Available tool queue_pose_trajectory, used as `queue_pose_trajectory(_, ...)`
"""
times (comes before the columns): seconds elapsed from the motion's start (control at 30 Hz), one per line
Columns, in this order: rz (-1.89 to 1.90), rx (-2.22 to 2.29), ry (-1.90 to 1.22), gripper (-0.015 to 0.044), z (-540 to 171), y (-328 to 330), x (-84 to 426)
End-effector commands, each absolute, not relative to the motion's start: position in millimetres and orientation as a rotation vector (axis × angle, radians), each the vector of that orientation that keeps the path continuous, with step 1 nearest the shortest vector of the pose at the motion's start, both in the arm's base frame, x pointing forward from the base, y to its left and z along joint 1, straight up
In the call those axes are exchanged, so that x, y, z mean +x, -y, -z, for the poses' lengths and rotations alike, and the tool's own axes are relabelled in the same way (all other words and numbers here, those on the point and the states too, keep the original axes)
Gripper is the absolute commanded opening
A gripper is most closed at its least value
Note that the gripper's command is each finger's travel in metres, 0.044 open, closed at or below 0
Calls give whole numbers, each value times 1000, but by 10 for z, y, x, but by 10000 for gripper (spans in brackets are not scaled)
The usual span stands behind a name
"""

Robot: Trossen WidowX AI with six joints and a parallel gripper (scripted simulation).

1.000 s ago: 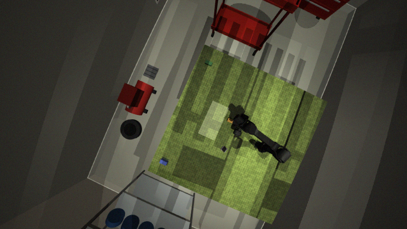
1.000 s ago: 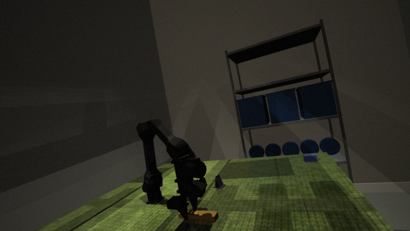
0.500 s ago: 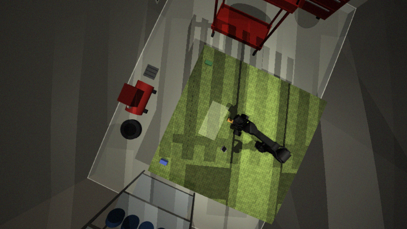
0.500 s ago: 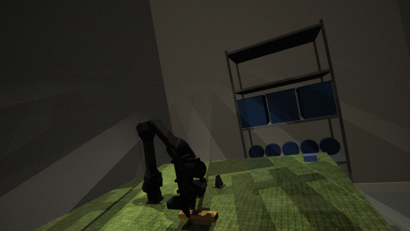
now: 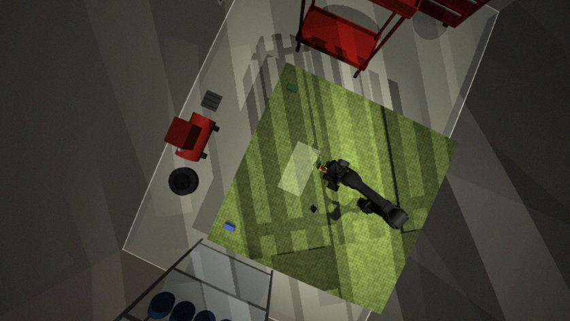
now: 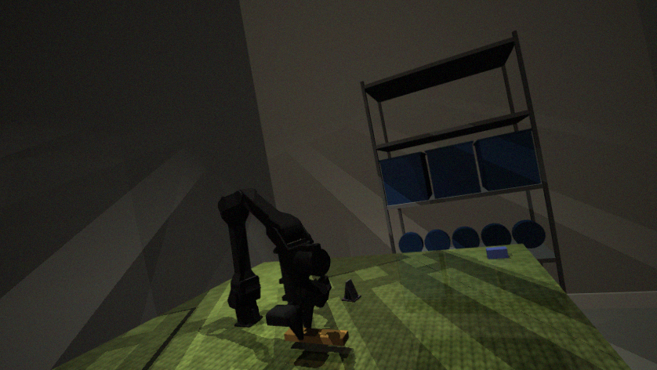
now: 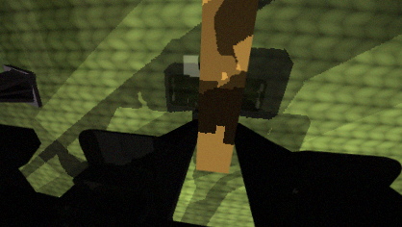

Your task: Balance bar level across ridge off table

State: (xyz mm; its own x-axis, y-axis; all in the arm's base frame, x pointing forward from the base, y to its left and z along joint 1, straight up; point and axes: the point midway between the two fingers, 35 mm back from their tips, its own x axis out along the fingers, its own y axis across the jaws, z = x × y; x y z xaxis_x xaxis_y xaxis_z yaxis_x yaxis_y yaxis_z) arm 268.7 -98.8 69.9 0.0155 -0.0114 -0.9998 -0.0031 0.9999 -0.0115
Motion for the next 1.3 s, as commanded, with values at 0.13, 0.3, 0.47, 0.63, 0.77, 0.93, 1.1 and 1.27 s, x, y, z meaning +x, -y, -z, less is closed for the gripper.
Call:
queue_pose_trajectory(0.13, 9, -11, -1545, 0, -940, 993, 2710)
queue_pose_trajectory(0.3, 8, -10, -1545, 0, -1068, 991, 2709)
queue_pose_trajectory(0.47, 8, -9, -1545, 0, -1197, 987, 2701)
queue_pose_trajectory(0.63, 8, -9, -1545, 0, -1326, 981, 2686)
queue_pose_trajectory(0.77, 8, -8, -1545, 0, -1429, 974, 2670)
queue_pose_trajectory(0.93, 8, -7, -1545, 0, -1553, 964, 2646)
queue_pose_trajectory(1.1, 11, -3, -1544, 0, -1570, 913, 2665)
queue_pose_trajectory(1.27, 23, 12, -1544, 0, -1573, 743, 2735)
